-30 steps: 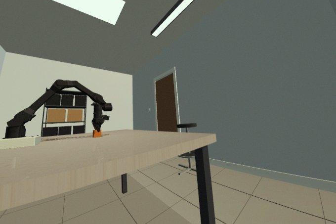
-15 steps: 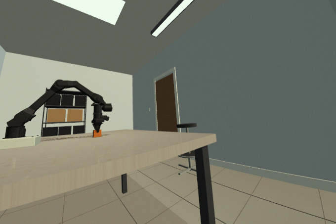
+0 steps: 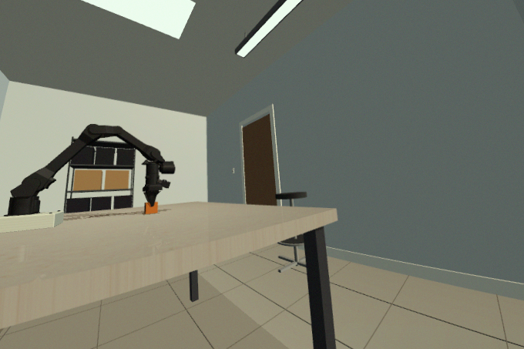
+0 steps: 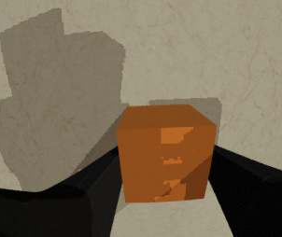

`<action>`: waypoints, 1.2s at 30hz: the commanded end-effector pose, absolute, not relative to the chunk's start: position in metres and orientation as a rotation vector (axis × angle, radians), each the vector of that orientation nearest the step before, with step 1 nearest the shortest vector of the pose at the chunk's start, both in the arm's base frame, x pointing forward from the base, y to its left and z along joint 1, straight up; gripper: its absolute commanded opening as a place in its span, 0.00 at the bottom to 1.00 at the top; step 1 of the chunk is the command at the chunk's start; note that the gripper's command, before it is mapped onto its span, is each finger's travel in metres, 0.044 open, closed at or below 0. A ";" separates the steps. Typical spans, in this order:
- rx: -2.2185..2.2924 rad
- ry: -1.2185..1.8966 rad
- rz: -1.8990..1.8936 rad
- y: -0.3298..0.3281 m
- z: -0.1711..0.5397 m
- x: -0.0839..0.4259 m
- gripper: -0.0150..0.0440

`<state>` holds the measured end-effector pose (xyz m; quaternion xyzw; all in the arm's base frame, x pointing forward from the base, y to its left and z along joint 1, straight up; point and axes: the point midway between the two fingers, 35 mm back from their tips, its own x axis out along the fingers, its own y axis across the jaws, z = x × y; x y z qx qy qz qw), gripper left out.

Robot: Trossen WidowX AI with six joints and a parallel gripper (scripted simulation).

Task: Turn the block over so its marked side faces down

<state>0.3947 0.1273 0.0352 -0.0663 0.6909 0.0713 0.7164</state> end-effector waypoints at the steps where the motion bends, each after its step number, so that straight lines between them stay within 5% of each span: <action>1: -0.149 1.530 0.162 0.127 0.053 0.394 0.25; 36: -0.118 1.182 0.179 0.128 0.053 0.396 0.25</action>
